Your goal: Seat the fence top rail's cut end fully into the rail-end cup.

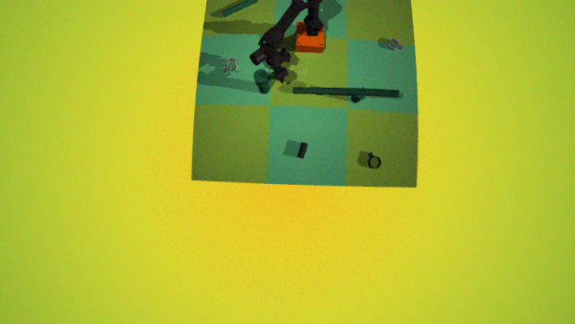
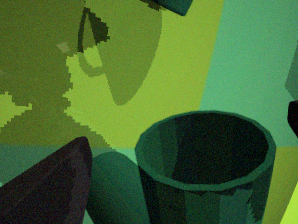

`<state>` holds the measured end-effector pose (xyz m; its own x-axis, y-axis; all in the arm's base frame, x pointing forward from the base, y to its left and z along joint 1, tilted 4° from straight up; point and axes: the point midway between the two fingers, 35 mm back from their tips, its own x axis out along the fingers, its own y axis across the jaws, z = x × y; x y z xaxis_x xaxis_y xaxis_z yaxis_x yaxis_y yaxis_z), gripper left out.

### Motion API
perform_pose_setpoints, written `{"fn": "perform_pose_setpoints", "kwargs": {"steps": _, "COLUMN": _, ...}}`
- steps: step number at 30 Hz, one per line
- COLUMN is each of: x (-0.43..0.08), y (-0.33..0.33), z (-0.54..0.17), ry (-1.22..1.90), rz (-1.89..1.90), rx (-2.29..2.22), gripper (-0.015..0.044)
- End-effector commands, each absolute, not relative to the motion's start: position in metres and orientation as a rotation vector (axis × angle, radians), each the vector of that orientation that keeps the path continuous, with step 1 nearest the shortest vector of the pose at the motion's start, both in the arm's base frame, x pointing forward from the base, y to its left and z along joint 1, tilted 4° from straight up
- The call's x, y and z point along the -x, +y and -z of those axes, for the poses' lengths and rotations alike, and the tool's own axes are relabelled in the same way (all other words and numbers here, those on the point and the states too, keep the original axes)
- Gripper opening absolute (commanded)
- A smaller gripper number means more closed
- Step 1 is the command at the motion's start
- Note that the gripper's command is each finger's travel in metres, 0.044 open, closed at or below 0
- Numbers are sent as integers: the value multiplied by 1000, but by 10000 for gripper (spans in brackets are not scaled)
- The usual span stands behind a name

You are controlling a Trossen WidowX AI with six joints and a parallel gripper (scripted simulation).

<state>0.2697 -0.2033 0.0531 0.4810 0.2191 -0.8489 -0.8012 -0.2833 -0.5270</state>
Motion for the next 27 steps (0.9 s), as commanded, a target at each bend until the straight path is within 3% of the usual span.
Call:
{"fn": "perform_pose_setpoints", "kwargs": {"steps": 1, "x": -271, "y": -200, "z": -45, "ry": 528, "rz": -1089, "rx": 1539, "gripper": 440}}
{"fn": "perform_pose_setpoints", "kwargs": {"steps": 4, "x": -272, "y": -199, "z": -44, "ry": 528, "rz": -1089, "rx": 1539, "gripper": 440}}
{"fn": "perform_pose_setpoints", "kwargs": {"steps": 17, "x": -272, "y": -199, "z": -44, "ry": 528, "rz": -1089, "rx": 1539, "gripper": 99}}
{"fn": "perform_pose_setpoints", "kwargs": {"steps": 20, "x": -272, "y": -199, "z": -44, "ry": 528, "rz": -1089, "rx": 1539, "gripper": 79}}
{"fn": "perform_pose_setpoints", "kwargs": {"steps": 23, "x": -273, "y": -199, "z": -44, "ry": 540, "rz": -1078, "rx": 1532, "gripper": 0}}
{"fn": "perform_pose_setpoints", "kwargs": {"steps": 27, "x": -277, "y": -198, "z": -44, "ry": 574, "rz": -1044, "rx": 1511, "gripper": 0}}
